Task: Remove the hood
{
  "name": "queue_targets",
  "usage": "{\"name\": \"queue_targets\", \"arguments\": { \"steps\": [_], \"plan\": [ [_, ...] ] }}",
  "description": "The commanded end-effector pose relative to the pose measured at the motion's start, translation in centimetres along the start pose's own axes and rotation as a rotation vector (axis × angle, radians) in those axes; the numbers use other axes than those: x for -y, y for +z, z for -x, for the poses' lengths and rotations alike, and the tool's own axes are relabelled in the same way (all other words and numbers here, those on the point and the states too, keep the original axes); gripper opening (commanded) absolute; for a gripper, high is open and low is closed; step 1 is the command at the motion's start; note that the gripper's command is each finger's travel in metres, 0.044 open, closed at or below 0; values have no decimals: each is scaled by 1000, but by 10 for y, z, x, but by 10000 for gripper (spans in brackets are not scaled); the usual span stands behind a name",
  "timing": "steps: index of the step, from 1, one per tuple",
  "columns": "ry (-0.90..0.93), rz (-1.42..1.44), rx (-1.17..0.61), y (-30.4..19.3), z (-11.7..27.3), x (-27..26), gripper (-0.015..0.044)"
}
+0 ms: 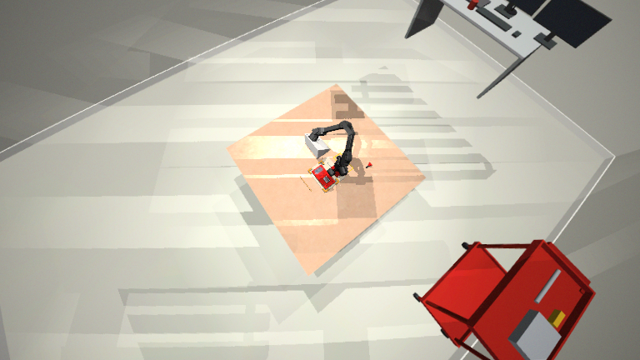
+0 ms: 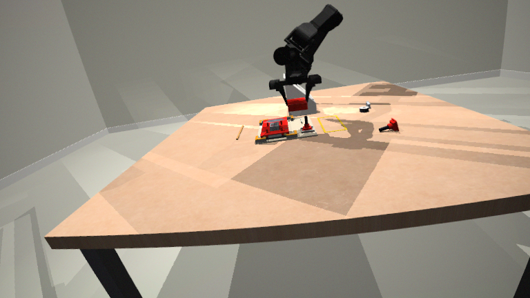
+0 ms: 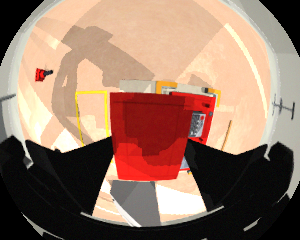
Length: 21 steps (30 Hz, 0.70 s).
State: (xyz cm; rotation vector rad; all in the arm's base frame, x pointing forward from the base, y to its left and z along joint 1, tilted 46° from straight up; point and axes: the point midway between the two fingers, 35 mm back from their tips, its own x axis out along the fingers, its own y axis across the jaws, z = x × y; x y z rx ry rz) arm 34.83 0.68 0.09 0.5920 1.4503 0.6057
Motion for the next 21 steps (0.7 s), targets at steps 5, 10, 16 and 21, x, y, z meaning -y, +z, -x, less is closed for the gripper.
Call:
{"name": "queue_targets", "arguments": {
  "steps": [5,10,16,21],
  "plan": [
    [5,-1,5,-5,2,-34,0],
    [8,0,6,-10,3,-55,0],
    [13,1,6,-18,4,-79,0],
    [18,3,5,-25,4,-98,0]
  ]
}}
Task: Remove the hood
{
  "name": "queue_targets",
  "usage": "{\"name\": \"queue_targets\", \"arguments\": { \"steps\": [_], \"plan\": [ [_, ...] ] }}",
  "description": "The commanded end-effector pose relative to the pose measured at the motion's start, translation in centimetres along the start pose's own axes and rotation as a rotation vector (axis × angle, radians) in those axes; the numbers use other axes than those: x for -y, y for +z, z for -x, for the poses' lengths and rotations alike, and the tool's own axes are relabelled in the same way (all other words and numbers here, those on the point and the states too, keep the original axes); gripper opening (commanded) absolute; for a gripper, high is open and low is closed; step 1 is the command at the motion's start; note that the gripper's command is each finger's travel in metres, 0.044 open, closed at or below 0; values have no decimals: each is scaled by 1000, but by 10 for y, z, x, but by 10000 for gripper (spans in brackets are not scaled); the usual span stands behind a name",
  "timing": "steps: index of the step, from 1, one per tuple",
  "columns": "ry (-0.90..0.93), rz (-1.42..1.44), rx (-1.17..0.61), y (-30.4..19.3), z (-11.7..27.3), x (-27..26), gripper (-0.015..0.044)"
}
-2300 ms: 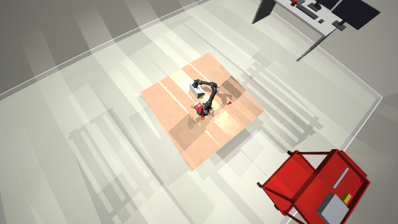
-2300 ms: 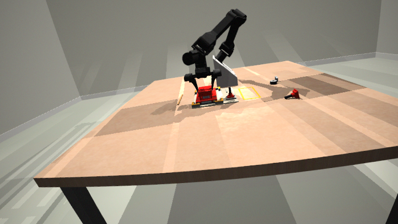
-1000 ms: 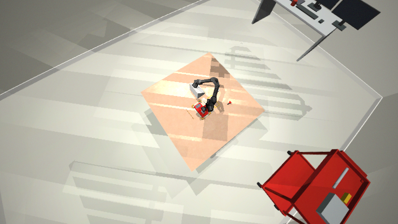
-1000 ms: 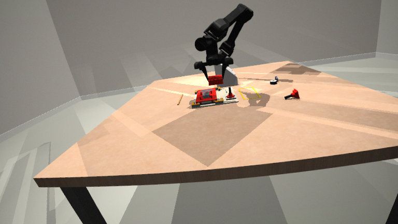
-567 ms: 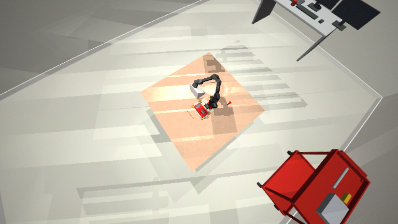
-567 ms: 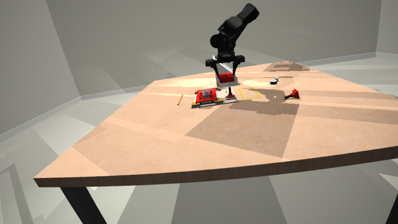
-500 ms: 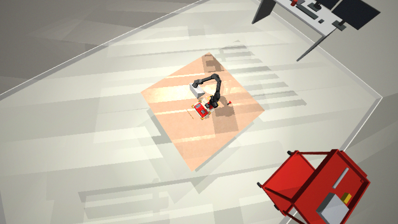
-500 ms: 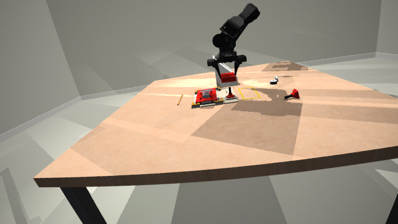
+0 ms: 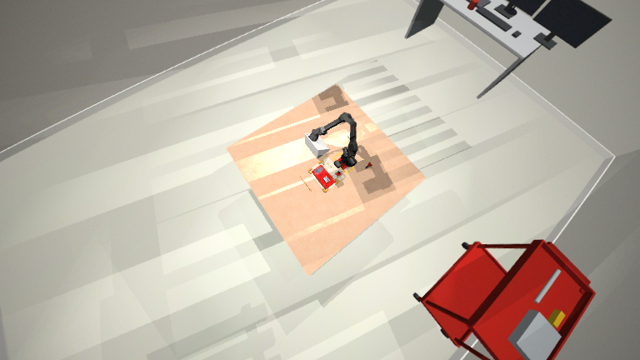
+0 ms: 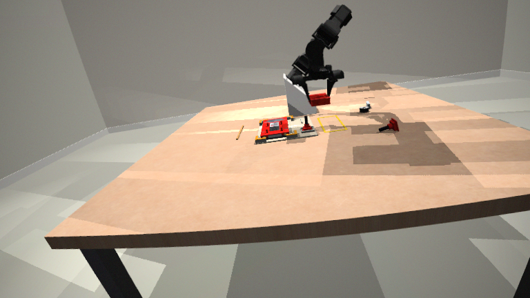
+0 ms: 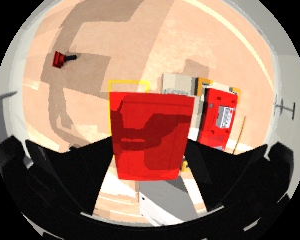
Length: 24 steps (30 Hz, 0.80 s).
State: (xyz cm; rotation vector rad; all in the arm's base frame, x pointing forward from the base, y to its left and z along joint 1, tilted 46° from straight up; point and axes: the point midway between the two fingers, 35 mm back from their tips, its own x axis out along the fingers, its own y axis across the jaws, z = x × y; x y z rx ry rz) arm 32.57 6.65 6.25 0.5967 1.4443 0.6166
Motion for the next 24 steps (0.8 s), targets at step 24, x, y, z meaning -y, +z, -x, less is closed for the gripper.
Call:
{"name": "queue_targets", "arguments": {
  "steps": [24],
  "plan": [
    [19,0,0,-20,-8,-42,0]
  ]
}}
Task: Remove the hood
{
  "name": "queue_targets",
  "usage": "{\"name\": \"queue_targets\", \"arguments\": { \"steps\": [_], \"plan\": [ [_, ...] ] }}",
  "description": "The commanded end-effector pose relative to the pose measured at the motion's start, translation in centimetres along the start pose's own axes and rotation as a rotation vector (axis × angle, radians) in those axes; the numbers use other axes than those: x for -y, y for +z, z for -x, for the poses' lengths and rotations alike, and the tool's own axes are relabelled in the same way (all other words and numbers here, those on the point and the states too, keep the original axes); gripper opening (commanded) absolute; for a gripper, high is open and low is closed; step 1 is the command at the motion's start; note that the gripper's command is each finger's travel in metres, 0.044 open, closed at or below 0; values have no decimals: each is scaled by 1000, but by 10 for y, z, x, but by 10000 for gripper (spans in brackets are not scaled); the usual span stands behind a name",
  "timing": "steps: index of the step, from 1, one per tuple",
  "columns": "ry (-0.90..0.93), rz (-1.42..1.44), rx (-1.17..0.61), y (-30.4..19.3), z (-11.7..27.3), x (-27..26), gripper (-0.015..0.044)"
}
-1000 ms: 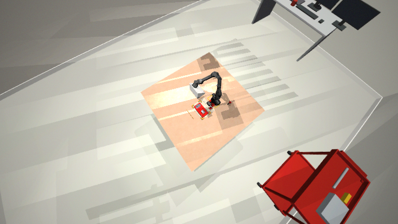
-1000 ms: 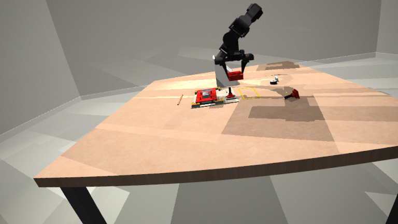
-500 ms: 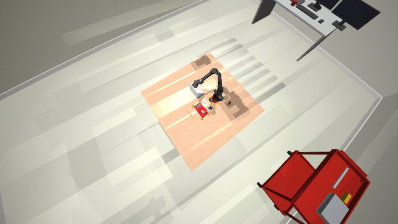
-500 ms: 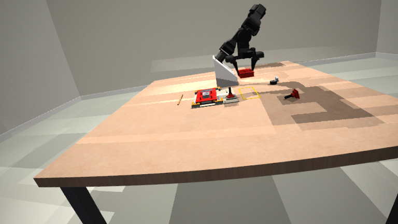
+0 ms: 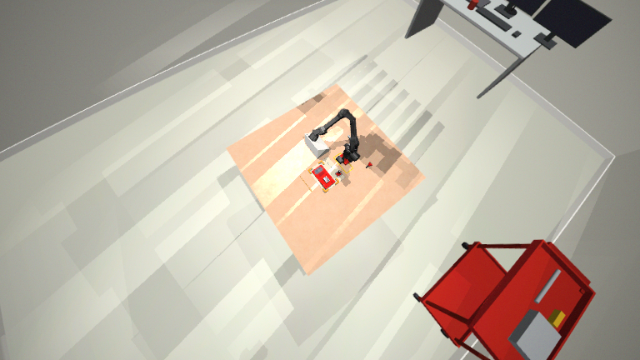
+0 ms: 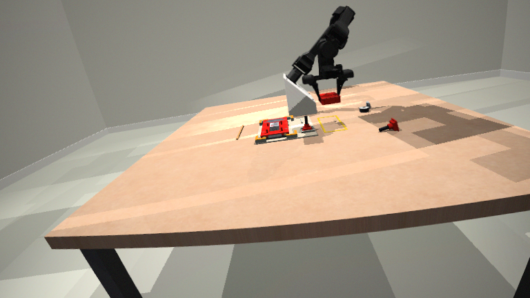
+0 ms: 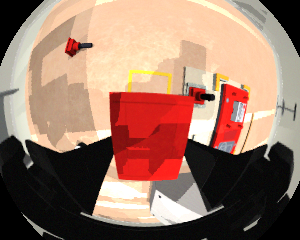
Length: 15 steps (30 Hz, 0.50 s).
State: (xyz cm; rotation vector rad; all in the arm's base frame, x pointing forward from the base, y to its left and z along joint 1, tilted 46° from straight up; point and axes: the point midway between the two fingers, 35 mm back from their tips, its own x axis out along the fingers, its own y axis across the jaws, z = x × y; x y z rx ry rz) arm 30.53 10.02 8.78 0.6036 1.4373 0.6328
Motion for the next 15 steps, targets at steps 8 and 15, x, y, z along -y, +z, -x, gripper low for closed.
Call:
{"name": "queue_targets", "arguments": {
  "steps": [8,15],
  "plan": [
    [3,-6,-1,0,-9,0,0],
    [2,-6,-1,1,-14,1,0]
  ]
}}
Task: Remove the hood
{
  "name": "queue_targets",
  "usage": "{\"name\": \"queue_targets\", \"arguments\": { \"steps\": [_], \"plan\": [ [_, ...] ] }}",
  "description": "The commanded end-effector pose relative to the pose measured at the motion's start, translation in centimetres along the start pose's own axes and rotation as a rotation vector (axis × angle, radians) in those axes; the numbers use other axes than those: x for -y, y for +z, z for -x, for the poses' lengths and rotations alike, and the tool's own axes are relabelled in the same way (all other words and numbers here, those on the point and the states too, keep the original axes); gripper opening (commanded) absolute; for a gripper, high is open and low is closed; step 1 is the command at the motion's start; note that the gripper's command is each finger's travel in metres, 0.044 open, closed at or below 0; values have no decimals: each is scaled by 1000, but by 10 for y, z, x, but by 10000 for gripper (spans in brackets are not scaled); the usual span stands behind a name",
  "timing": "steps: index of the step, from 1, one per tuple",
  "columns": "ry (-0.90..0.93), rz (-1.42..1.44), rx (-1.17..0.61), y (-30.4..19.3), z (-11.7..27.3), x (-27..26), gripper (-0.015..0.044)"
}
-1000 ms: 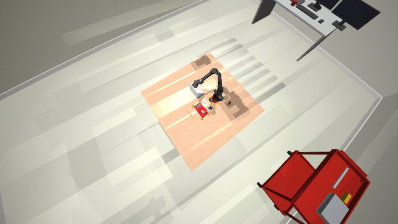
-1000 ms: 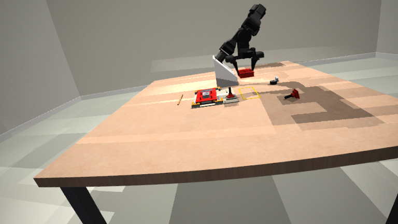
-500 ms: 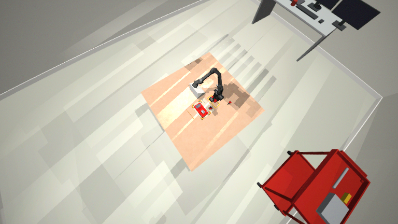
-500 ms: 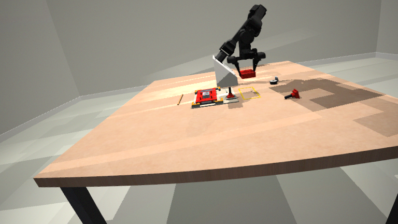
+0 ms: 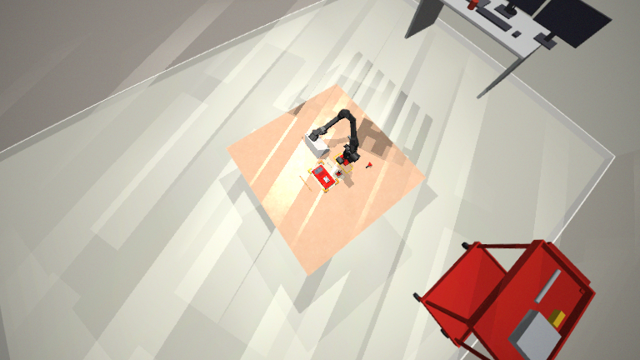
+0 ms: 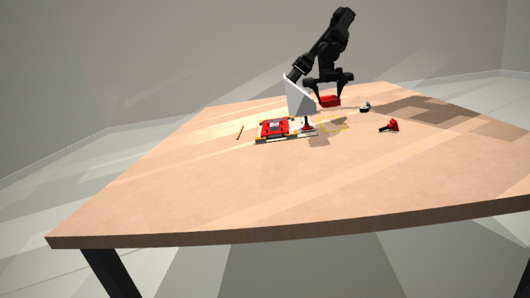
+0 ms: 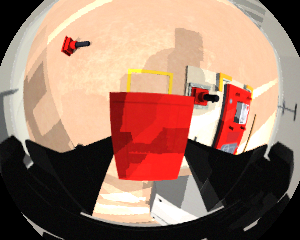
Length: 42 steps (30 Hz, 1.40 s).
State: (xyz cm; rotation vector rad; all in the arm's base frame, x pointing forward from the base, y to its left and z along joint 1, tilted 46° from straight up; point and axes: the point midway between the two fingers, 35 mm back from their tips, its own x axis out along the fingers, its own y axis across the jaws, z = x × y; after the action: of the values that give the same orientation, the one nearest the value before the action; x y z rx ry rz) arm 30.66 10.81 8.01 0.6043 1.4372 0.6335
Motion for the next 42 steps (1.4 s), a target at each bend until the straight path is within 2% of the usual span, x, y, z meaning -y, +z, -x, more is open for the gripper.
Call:
{"name": "queue_targets", "arguments": {
  "steps": [1,42],
  "plan": [
    [1,-6,-1,0,-3,0,0],
    [2,-6,0,0,-34,0,0]
  ]
}}
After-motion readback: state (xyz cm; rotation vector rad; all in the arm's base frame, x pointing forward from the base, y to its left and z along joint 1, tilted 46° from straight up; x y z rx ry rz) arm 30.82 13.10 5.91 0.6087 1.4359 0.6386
